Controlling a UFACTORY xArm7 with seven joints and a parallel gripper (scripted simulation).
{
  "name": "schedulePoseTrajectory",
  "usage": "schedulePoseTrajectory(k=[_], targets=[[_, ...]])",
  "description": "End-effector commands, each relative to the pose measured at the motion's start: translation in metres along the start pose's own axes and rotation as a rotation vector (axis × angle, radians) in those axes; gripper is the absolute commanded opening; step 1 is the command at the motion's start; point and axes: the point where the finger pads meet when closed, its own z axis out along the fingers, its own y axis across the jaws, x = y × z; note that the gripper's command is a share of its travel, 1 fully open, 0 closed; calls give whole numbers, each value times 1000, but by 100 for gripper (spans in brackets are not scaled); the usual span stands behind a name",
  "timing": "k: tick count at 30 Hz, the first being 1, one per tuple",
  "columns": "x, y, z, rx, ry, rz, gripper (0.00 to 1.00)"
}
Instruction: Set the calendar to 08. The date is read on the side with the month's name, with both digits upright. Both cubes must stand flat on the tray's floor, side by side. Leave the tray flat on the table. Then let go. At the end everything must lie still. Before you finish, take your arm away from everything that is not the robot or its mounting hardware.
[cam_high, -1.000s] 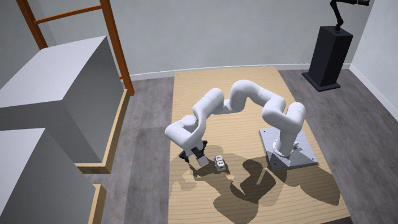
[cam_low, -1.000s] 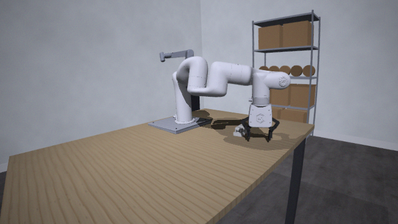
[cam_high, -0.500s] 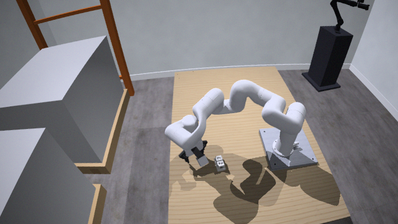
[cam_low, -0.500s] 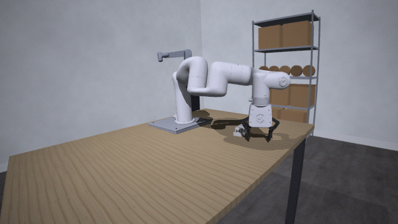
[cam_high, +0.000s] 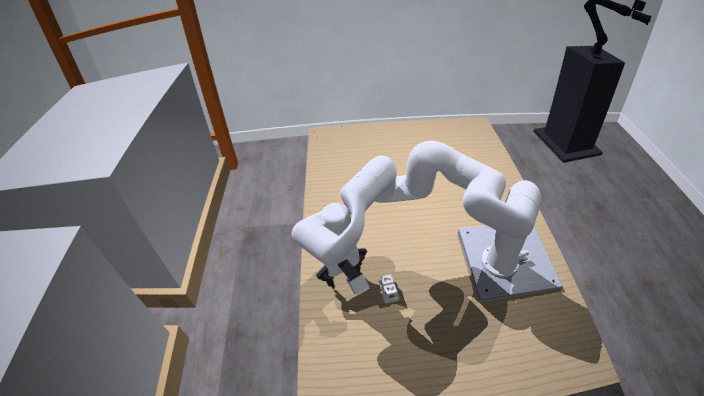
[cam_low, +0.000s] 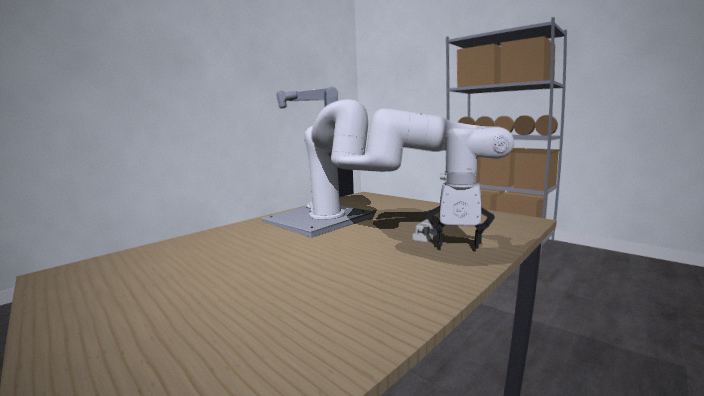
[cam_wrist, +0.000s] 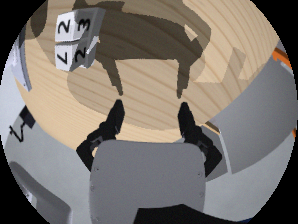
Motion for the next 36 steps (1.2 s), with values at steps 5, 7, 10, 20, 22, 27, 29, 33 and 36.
schedulePoseTrajectory(k=[5, 7, 10, 20, 22, 27, 29, 33, 36], targets=[[0, 1, -2, -3, -1, 0, 100], [0, 1, -2, -3, -1, 0, 100], [0, 1, -2, -3, -1, 0, 100], [0, 1, -2, -3, -1, 0, 100], [0, 1, -2, -3, -1, 0, 100], [0, 1, -3, -3, -1, 0, 100], [0, 1, -6, -3, -1, 0, 100], [0, 1, -18, -3, -1, 0, 100], [0, 1, -29, -3, -1, 0, 100]])
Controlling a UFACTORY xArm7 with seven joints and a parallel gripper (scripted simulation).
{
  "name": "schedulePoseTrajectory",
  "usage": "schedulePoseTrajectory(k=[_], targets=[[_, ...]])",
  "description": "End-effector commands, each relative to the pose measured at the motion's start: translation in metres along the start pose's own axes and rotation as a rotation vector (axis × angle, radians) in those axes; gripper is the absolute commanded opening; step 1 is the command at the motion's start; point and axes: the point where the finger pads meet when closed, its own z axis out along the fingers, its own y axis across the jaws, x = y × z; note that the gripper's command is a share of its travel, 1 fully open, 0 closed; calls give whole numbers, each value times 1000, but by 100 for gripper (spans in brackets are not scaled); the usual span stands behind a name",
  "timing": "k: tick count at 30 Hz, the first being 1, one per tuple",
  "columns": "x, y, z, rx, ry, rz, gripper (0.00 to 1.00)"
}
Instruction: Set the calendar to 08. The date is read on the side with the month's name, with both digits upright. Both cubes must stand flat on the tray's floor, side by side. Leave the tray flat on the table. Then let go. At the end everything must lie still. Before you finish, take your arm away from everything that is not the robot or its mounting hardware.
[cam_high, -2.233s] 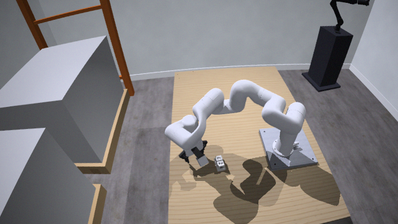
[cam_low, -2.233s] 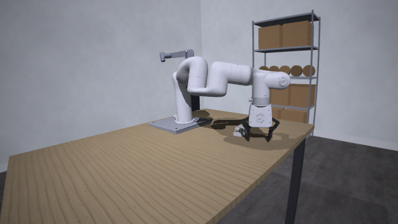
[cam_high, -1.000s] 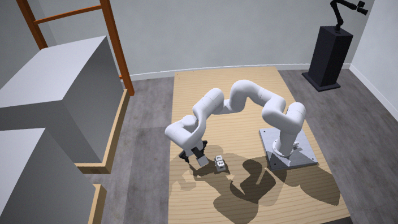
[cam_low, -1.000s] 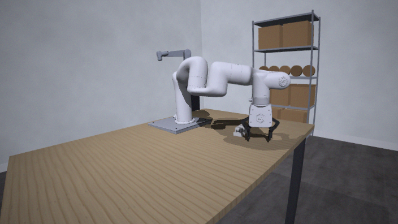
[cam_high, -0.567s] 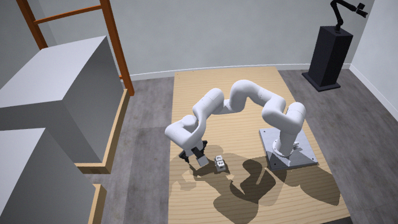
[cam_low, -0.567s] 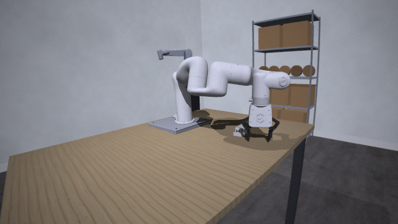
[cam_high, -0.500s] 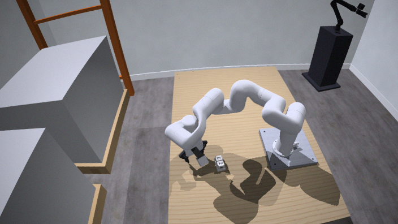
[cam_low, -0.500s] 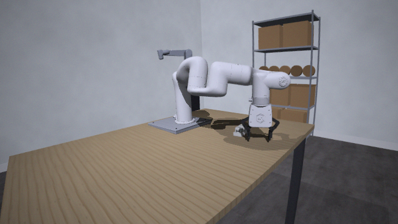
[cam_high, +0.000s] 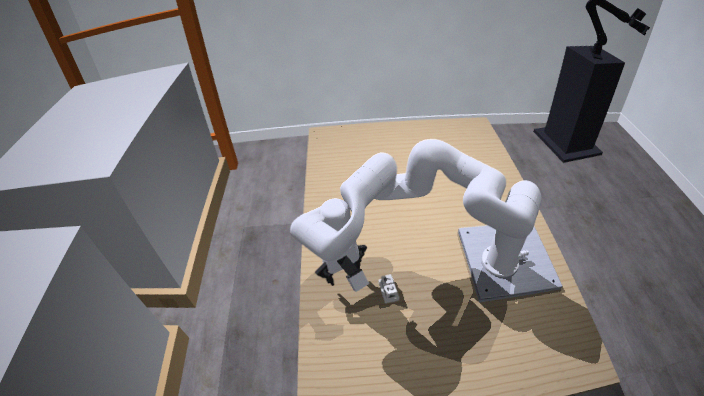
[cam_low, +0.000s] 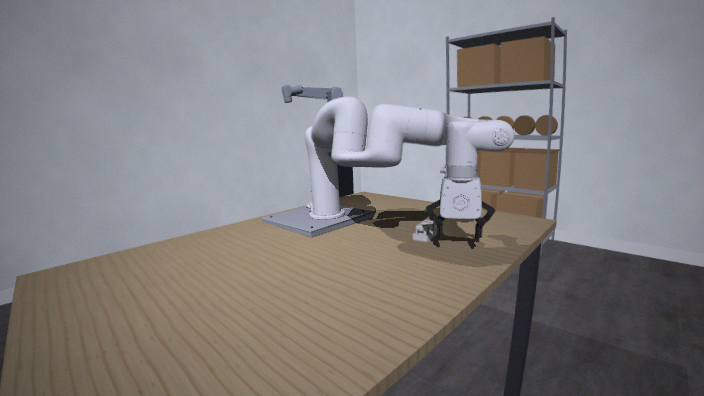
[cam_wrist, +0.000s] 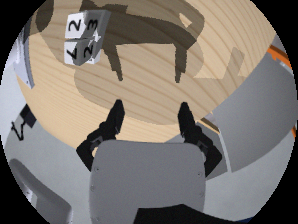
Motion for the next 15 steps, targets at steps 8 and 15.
schedulePoseTrajectory(k=[8, 15], targets=[[0, 1, -25, -3, -1, 0, 100], [-2, -1, -25, -3, -1, -82, 100]])
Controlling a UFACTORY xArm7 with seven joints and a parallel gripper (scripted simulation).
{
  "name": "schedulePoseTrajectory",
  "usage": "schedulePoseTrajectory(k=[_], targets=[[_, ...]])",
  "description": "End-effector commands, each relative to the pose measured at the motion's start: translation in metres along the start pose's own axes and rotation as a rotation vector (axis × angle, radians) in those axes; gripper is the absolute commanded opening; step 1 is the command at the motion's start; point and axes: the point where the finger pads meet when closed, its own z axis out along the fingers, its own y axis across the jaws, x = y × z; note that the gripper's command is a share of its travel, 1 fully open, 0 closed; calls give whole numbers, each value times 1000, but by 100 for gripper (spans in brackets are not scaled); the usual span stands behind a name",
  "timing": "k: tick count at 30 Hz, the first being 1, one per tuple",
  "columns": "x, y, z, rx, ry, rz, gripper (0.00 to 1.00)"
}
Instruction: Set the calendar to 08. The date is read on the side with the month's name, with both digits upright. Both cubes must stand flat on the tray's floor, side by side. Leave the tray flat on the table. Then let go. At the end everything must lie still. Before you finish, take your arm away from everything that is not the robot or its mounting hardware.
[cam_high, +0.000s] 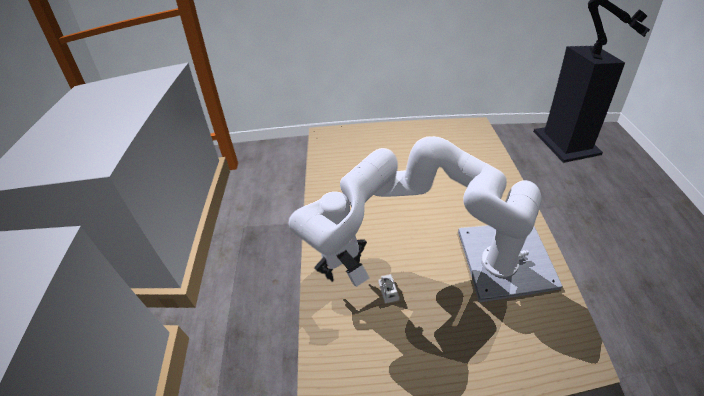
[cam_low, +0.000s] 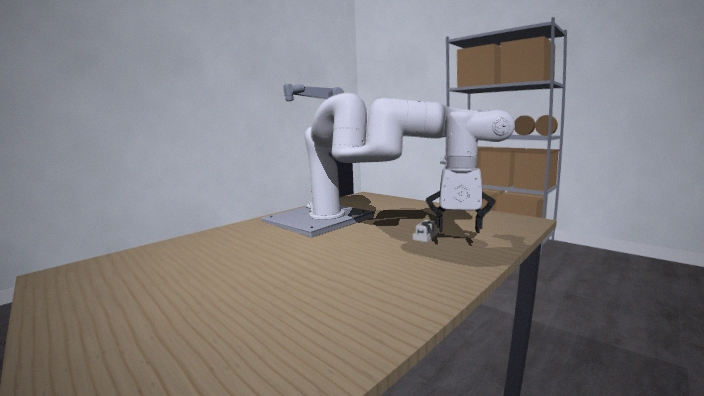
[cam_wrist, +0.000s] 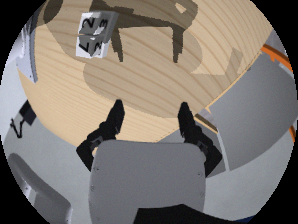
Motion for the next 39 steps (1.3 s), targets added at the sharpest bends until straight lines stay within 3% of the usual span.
schedulePoseTrajectory(k=[1, 4, 23, 31, 39], targets=[[-3, -2, -2, -3, -1, -97, 100], [-15, -17, -2, -3, -1, -113, 100], [-35, -41, -2, -3, -1, -252, 100], [-52, -61, -2, -3, -2, -375, 100], [-55, -64, -2, -3, -2, -483, 100]])
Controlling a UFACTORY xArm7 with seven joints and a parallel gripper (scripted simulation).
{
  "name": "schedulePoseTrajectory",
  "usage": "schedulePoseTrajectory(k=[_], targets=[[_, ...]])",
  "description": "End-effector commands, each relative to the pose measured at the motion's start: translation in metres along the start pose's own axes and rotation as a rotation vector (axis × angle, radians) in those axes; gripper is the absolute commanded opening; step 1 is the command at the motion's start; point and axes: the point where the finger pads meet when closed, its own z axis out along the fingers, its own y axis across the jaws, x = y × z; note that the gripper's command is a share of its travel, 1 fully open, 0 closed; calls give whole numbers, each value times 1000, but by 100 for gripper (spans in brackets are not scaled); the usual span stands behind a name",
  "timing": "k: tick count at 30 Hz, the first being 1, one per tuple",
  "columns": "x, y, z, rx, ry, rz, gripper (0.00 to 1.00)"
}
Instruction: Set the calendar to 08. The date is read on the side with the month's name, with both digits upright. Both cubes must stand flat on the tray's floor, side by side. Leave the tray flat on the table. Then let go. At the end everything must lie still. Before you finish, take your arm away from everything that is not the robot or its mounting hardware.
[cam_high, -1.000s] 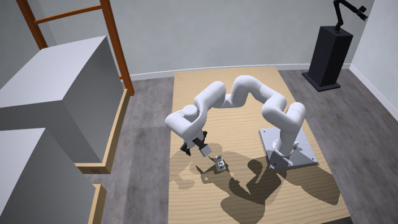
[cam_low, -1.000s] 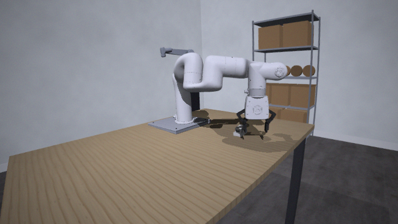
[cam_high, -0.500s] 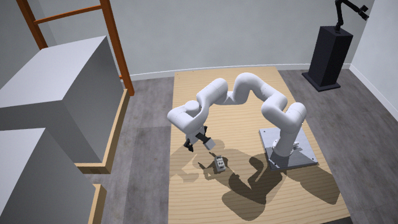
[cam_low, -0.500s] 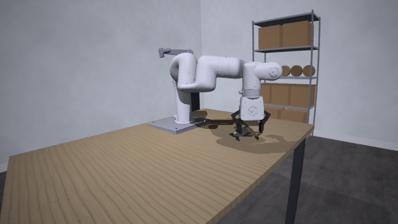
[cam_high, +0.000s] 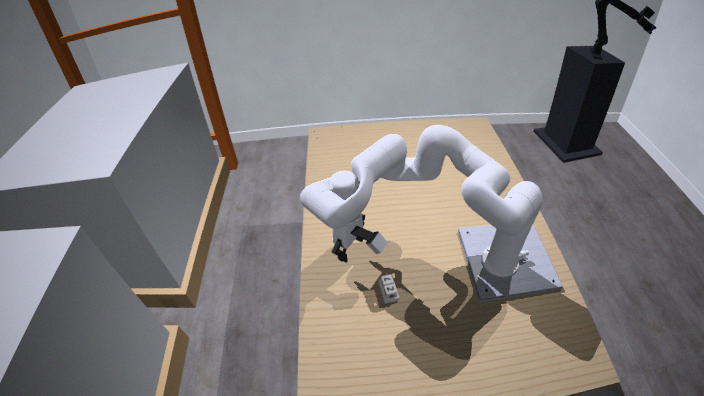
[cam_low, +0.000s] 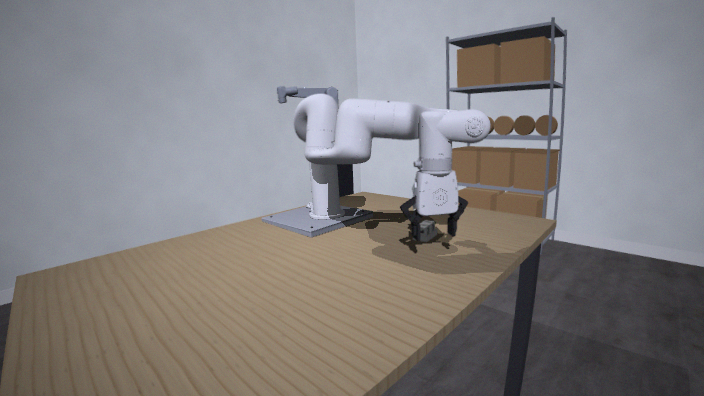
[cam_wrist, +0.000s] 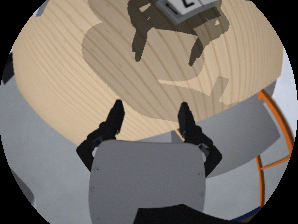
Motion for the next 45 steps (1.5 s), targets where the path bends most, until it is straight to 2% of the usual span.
schedulePoseTrajectory(k=[1, 5, 18, 28, 45], targets=[[-1, -2, -2, -2, -2, -61, 100], [-8, -24, -2, -2, -2, -83, 100], [-8, -24, 12, -2, -2, -83, 100], [-8, -24, 36, -2, -2, -83, 100], [-8, -24, 37, -2, -2, -83, 100]])
